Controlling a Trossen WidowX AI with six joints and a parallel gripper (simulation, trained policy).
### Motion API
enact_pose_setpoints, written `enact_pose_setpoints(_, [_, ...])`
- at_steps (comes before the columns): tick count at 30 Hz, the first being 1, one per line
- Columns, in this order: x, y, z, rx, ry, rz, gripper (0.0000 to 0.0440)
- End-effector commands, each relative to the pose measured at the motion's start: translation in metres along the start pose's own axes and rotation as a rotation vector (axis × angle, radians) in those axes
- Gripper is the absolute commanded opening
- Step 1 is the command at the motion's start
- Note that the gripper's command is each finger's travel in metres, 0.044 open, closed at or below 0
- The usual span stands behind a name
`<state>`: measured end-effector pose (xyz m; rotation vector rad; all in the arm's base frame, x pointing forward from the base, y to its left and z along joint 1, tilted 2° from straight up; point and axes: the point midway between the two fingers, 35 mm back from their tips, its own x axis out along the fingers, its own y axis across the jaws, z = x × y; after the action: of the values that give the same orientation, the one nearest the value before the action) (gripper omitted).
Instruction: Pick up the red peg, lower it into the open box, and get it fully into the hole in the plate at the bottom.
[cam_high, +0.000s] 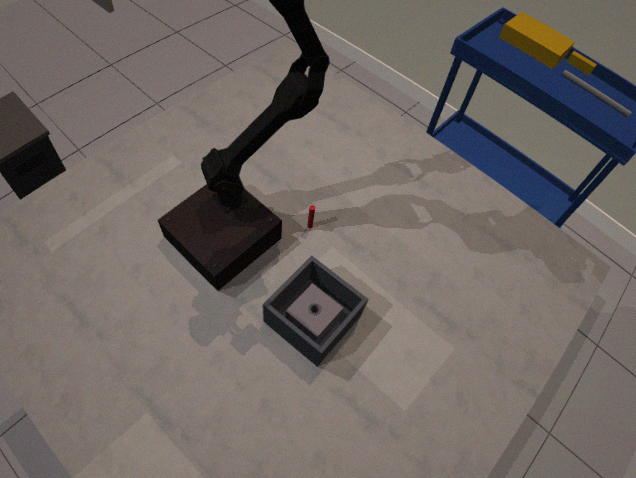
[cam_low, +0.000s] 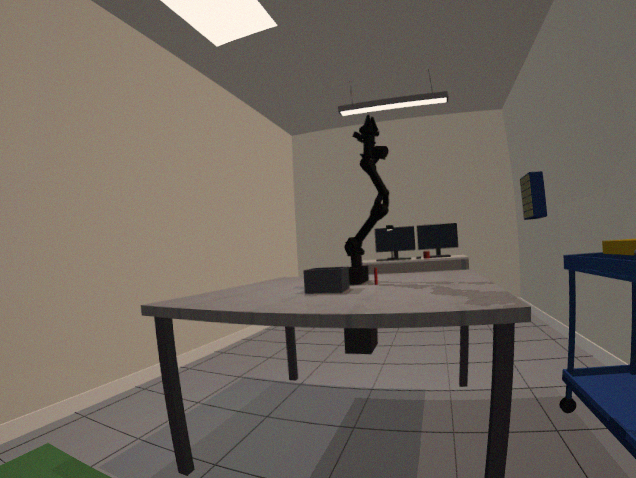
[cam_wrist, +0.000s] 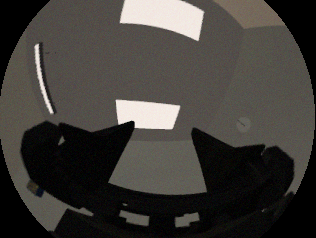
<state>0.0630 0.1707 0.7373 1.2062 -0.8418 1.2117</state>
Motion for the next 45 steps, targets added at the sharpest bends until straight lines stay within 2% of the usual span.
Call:
enact_pose_setpoints(1, [-0.001, 0.004, 0.005, 0.031, -0.010, 0.012, 0.0422])
enact_pose_setpoints(3, [-0.004, 0.012, 0.014, 0.092, -0.035, 0.035, 0.0440])
enact_pose_setpoints(23, [-0.037, 0.061, 0.115, 0.699, -0.270, 0.279, 0.0440])
enact_pose_setpoints(34, [-0.066, 0.064, 0.174, 1.024, -0.399, 0.431, 0.0440])
enact_pose_setpoints(45, [-0.100, 0.049, 0.229, 1.337, -0.533, 0.603, 0.0440])
